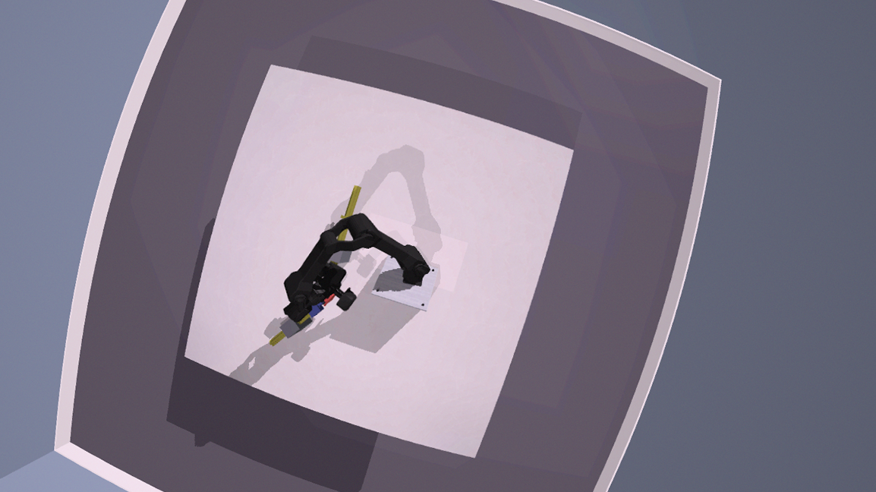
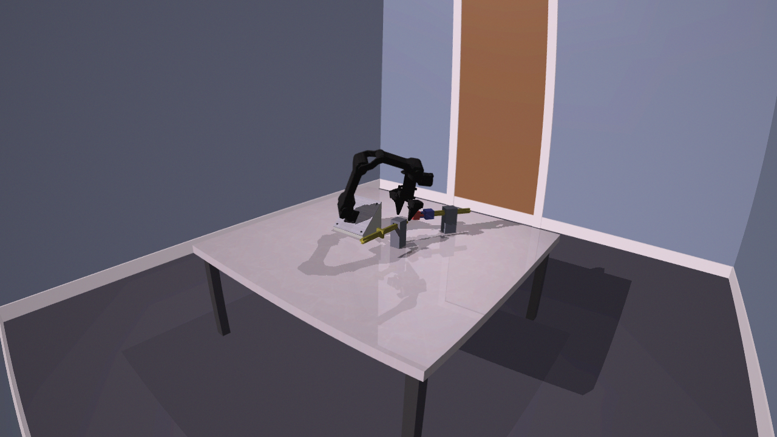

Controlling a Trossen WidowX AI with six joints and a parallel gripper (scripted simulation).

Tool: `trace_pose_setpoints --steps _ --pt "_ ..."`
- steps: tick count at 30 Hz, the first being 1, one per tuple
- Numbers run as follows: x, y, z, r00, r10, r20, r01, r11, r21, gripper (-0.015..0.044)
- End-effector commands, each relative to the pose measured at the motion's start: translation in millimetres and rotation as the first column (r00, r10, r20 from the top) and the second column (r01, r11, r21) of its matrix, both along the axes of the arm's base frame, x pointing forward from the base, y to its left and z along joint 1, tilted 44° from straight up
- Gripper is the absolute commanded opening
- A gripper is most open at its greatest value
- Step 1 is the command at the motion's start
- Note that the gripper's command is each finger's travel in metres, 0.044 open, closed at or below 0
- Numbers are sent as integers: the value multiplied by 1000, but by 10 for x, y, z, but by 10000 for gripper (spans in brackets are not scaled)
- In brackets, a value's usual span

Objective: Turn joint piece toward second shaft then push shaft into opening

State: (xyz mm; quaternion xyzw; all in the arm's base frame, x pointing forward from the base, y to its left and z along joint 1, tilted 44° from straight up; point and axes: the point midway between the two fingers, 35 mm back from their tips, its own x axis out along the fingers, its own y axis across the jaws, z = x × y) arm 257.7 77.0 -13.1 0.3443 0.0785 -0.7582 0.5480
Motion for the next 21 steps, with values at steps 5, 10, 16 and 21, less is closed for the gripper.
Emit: trace_pose_setpoints --steps 5,10,16,21 --pt "106 117 -159 1000 6 -4 -6 1000 -3 440" --pt "182 225 -276 1000 6 -3 -6 1000 -2 440" --pt "215 270 -343 1000 6 -3 -6 1000 -1 440" --pt "207 209 -393 1000 6 -3 -6 1000 -1 440"
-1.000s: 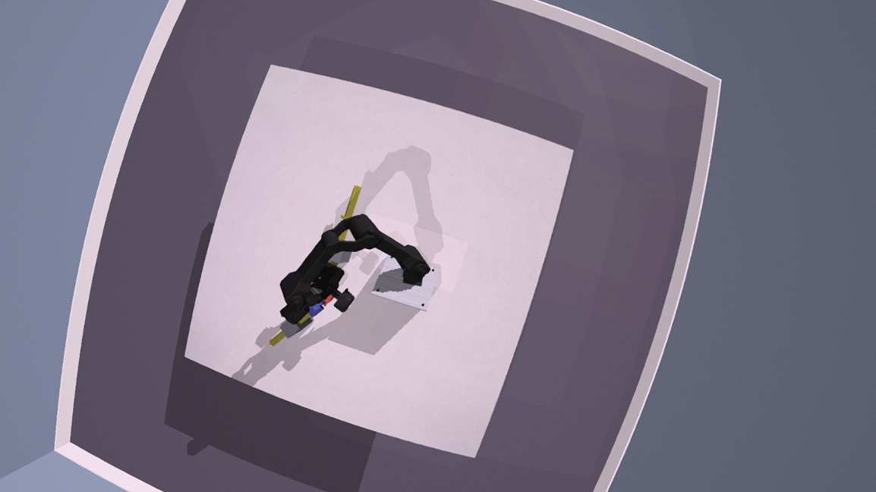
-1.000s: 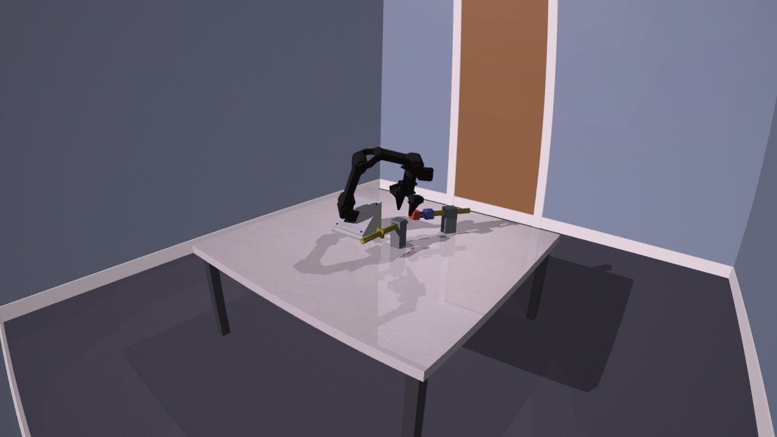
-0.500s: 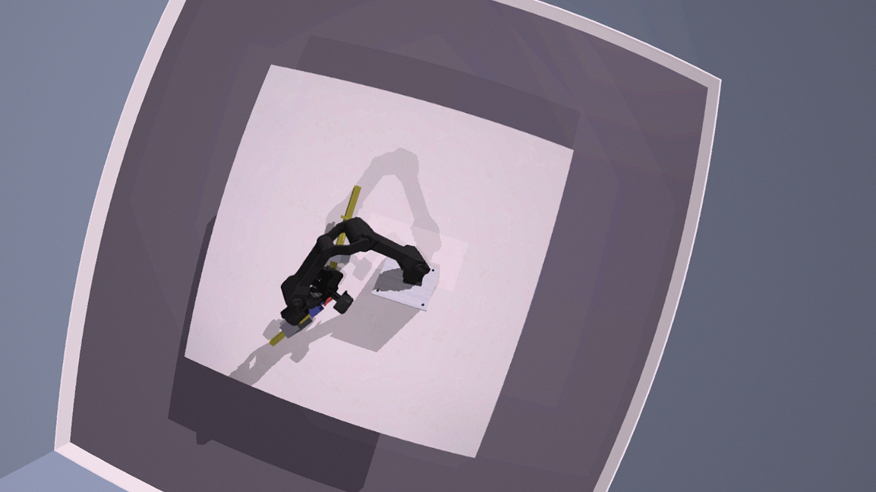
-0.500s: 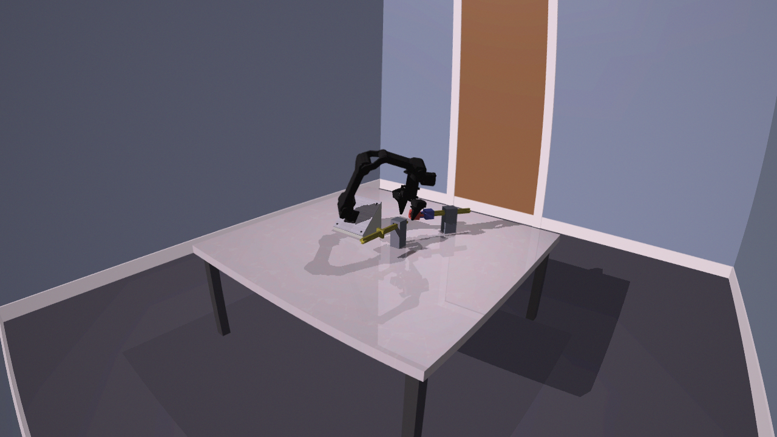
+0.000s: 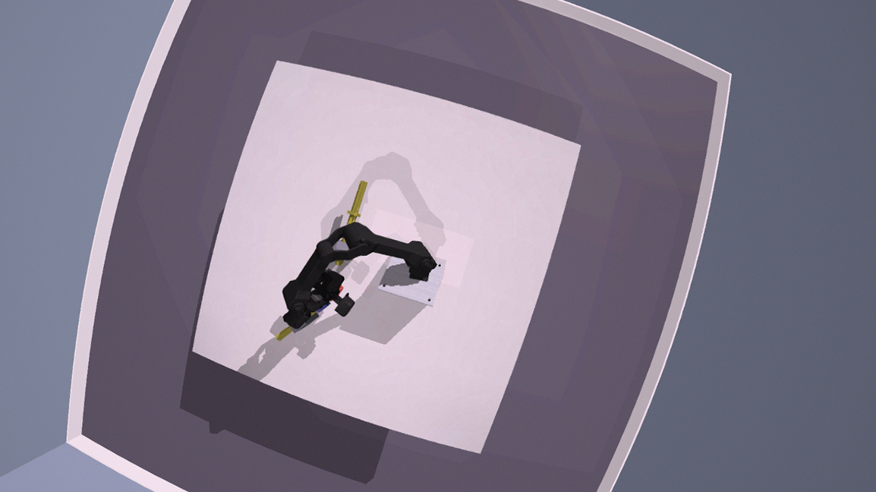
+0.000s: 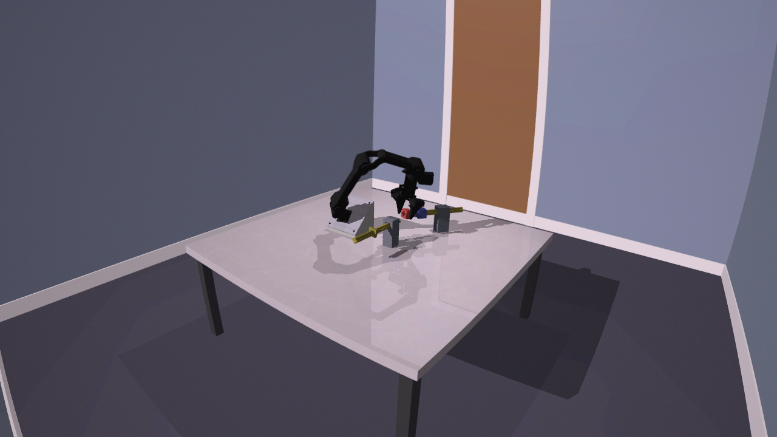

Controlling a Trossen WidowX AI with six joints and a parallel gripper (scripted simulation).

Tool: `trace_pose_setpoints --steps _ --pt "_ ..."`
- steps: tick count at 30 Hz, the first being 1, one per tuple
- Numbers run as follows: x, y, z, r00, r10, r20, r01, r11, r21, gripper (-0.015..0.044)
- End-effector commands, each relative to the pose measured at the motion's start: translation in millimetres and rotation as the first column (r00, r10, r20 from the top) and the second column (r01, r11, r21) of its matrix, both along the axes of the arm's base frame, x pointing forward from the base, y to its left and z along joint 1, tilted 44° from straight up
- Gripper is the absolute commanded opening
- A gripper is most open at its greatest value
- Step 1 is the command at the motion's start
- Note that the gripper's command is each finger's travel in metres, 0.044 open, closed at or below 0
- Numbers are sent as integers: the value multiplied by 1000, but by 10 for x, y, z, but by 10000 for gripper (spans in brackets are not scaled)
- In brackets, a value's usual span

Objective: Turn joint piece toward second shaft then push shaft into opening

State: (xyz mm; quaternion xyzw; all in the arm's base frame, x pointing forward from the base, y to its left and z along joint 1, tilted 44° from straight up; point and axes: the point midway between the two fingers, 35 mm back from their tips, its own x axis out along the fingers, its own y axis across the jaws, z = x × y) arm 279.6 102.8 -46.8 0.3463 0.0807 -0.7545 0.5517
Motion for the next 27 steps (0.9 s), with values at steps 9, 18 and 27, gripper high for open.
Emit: trace_pose_setpoints --steps 9,18,27 --pt "-33 -164 -147 1000 -5 -6 5 1000 -6 440" --pt "-43 -208 -180 1000 -5 -6 5 1000 -6 335" --pt "-43 -208 -180 1000 -5 -6 5 1000 -6 182"
